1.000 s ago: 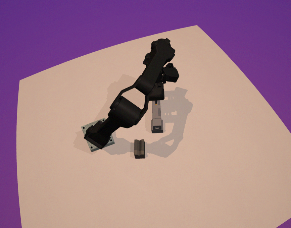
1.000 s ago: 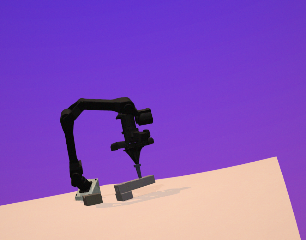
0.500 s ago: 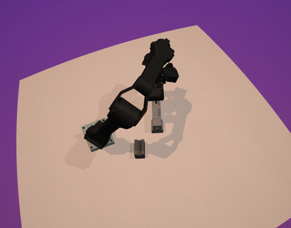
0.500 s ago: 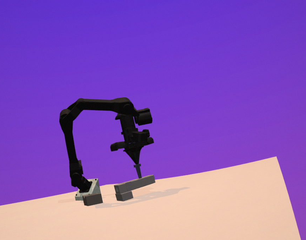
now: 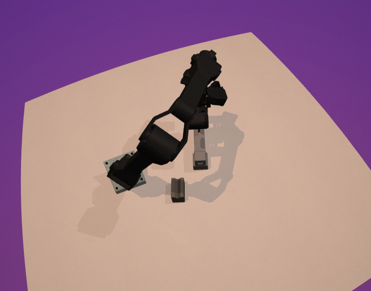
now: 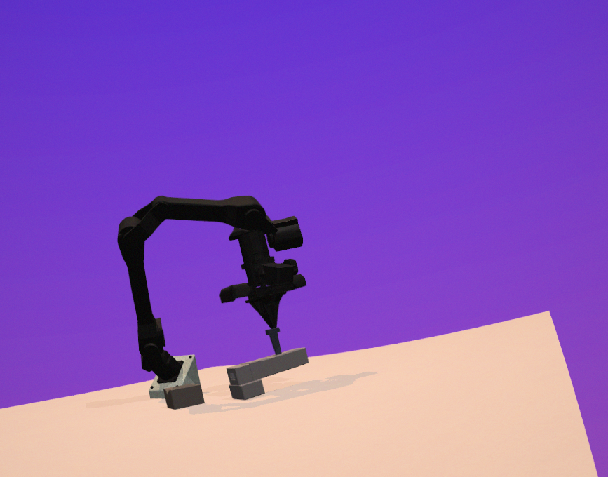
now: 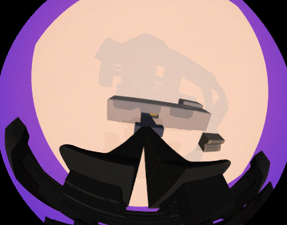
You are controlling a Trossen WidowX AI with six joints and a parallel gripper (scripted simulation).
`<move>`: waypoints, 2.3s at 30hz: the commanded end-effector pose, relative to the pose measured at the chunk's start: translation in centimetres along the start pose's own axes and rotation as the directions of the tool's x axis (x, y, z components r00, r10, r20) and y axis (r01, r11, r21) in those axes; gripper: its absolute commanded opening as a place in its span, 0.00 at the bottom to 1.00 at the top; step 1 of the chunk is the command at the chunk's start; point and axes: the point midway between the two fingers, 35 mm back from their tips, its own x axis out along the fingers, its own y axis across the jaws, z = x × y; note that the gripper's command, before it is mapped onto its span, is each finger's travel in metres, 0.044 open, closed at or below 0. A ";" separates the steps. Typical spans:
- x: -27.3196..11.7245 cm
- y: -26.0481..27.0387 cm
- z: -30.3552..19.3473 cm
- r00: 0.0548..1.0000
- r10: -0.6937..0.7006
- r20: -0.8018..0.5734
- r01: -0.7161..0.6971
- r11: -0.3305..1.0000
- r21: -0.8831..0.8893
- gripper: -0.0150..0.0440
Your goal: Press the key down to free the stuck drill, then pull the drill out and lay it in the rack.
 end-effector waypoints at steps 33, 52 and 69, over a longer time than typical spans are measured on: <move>-4.4 -0.3 0.3 1.000 -0.008 0.000 0.007 0.993 -0.117 1.00; 2.4 -11.6 1.7 1.000 0.015 0.006 0.000 0.336 -0.942 1.00; 5.8 -16.1 0.0 0.998 -0.048 -0.033 -0.034 -0.018 -0.999 1.00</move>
